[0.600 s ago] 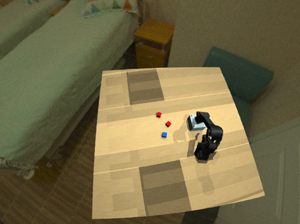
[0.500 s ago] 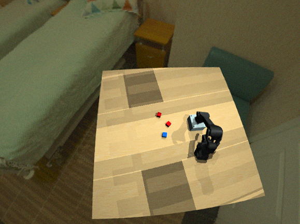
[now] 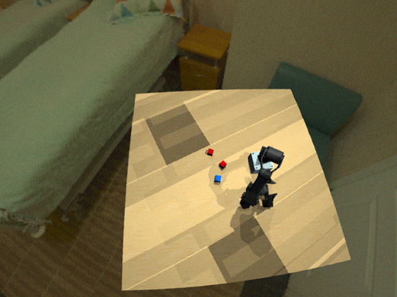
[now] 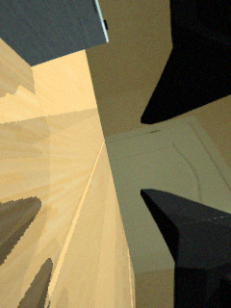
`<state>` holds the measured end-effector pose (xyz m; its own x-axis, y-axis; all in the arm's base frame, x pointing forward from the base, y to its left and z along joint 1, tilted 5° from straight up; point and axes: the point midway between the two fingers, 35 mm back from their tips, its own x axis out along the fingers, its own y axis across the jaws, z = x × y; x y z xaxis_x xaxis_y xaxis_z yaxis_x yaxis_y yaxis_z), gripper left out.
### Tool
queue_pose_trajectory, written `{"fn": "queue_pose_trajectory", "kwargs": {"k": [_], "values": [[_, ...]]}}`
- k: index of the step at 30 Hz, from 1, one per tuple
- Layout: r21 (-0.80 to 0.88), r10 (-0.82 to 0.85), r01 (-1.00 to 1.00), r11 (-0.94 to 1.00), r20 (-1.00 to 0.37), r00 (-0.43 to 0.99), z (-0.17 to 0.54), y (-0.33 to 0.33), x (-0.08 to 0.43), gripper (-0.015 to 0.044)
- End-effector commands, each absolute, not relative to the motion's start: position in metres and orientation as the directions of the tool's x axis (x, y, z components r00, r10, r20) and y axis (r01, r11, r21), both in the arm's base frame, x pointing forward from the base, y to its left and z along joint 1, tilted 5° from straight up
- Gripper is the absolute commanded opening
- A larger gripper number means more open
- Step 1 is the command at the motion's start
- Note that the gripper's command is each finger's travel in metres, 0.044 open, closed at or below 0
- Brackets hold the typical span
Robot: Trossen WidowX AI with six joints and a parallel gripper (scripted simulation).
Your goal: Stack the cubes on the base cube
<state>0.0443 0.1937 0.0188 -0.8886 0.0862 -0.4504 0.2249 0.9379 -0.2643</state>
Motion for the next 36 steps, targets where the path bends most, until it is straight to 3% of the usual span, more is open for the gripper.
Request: {"fn": "queue_pose_trajectory", "kwargs": {"k": [1, 8, 15, 22, 30, 36], "values": [[-0.056, 0.135, 0.201, 0.978, -0.563, -0.816, 0.021, 0.182, 0.077, 0.0265], [0.199, 0.201, 0.077, 0.977, -0.736, -0.646, 0.027, 0.151, 0.131, 0.0265], [0.289, 0.214, -0.118, 0.95, -0.878, -0.428, 0.039, 0.106, 0.18, 0.0265], [0.205, 0.15, -0.309, 0.929, -0.97, -0.193, 0.057, 0.047, 0.217, 0.0265], [-0.041, -0.025, -0.448, 0.893, -0.999, 0.042, 0.09, -0.032, 0.238, 0.0265], [-0.096, -0.069, -0.462, 0.882, -0.995, 0.076, 0.097, -0.048, 0.239, 0.0265]]}}
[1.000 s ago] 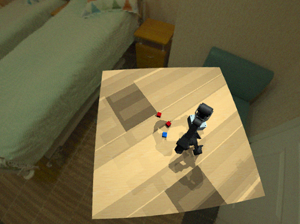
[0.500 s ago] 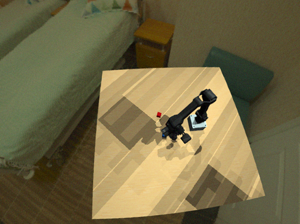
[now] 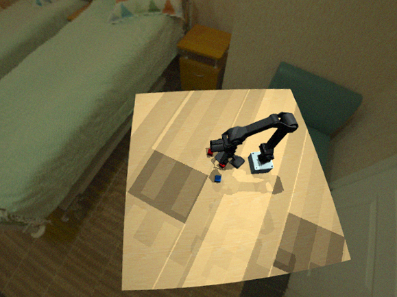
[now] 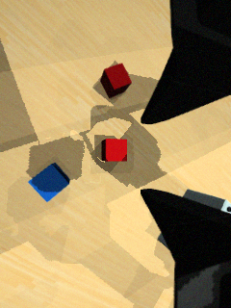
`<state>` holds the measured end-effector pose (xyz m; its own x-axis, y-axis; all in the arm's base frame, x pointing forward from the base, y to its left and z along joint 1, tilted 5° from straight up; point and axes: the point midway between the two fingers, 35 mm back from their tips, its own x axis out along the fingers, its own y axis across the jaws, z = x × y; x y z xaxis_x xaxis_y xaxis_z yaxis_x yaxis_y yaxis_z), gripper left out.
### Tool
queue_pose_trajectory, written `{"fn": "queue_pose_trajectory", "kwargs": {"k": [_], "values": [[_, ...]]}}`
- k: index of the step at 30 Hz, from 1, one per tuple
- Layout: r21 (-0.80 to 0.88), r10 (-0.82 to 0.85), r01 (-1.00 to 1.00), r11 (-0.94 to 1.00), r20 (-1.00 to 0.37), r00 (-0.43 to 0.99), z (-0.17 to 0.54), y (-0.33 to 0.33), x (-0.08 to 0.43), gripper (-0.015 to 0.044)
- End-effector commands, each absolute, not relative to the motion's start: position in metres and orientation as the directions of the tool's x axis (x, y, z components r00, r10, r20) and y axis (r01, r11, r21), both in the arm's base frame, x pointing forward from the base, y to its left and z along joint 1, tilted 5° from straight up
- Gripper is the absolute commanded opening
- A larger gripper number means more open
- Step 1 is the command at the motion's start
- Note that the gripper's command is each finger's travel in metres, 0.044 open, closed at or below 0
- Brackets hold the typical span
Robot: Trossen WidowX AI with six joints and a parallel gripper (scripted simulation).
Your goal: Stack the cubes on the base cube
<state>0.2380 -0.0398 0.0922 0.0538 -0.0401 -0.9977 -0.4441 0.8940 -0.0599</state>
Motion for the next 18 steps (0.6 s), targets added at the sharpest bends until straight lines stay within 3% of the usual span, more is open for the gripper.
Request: {"fn": "queue_pose_trajectory", "kwargs": {"k": [1, 18], "values": [[-0.096, -0.069, -0.462, 0.882, -0.995, 0.076, 0.097, -0.048, 0.239, 0.0265], [-0.096, -0.069, -0.462, 0.881, -0.995, 0.076, 0.027, -0.053, 0.244, 0.0265]]}}
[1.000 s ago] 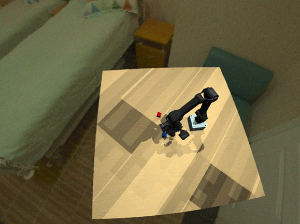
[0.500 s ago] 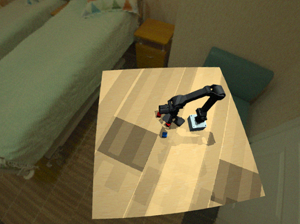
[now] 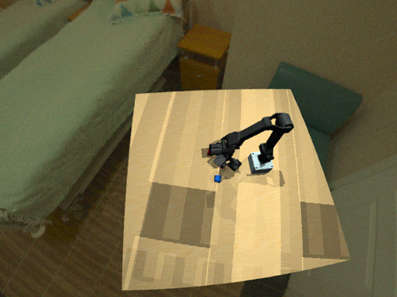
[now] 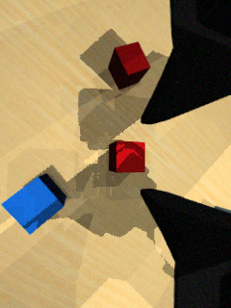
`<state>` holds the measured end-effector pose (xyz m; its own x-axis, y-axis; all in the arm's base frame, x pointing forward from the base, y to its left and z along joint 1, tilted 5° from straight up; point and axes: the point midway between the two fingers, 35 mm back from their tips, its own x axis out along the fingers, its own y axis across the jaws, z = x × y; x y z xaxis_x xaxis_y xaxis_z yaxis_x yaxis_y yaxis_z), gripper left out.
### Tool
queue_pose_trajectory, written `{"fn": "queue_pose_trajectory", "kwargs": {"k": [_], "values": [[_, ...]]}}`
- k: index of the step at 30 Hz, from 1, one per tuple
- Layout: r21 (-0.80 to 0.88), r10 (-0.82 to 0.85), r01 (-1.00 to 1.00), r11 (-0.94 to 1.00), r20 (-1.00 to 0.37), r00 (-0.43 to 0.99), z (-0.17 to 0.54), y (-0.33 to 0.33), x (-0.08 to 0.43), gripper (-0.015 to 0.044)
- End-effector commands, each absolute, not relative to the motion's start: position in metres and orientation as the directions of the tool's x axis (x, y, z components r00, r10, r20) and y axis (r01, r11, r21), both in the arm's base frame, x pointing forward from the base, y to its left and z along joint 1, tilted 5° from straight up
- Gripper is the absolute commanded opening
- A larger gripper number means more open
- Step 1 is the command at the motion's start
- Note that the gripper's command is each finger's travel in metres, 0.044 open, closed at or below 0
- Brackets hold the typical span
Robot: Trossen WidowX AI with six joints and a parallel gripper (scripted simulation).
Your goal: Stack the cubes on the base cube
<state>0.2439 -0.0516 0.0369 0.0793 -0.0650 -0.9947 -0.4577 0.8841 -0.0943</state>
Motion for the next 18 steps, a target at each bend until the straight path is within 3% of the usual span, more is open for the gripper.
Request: {"fn": "queue_pose_trajectory", "kwargs": {"k": [1, 18], "values": [[-0.096, -0.069, -0.462, 0.881, -0.995, 0.076, 0.023, -0.053, 0.244, 0.0265], [-0.096, -0.069, -0.462, 0.881, -0.995, 0.076, 0.001, -0.055, 0.246, 0.0265]]}}
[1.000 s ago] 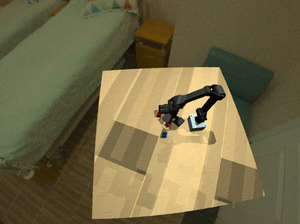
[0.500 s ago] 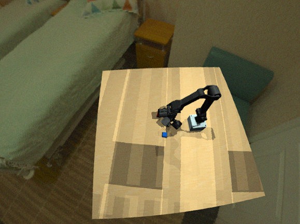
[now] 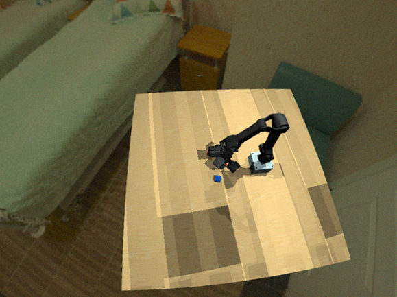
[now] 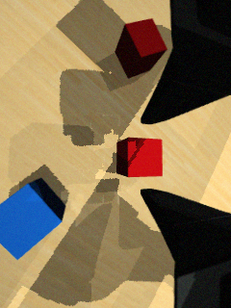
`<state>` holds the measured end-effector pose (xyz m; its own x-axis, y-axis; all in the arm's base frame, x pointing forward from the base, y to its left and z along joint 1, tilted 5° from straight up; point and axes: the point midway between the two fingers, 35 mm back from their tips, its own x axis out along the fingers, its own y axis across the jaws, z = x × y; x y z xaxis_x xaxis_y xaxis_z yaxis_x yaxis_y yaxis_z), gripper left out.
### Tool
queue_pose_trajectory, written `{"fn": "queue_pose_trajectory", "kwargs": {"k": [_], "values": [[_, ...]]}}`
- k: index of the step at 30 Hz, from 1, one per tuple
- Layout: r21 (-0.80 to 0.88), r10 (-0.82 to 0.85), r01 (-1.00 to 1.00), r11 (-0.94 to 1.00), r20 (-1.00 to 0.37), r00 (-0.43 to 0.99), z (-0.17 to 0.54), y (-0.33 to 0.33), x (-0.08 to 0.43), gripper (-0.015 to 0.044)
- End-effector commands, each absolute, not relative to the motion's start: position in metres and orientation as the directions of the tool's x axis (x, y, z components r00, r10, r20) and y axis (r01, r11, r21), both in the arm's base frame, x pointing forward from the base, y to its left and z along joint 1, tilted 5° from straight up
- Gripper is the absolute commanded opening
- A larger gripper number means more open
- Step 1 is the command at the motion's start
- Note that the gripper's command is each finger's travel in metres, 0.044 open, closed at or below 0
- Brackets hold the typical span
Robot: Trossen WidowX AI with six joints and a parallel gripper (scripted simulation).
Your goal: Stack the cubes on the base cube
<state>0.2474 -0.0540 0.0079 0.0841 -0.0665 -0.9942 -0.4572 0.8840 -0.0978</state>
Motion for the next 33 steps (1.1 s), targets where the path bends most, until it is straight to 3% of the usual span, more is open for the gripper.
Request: {"fn": "queue_pose_trajectory", "kwargs": {"k": [1, 10, 16, 33], "values": [[-0.096, -0.069, -0.462, 0.881, -0.995, 0.076, -0.001, -0.055, 0.246, 0.0265], [-0.096, -0.069, -0.462, 0.881, -0.995, 0.075, -0.013, -0.056, 0.247, 0.0265], [-0.096, -0.069, -0.462, 0.881, -0.995, 0.075, -0.013, -0.056, 0.247, 0.0107], [-0.097, -0.069, -0.462, 0.881, -0.995, 0.076, 0.024, -0.054, 0.25, 0.0105]]}}
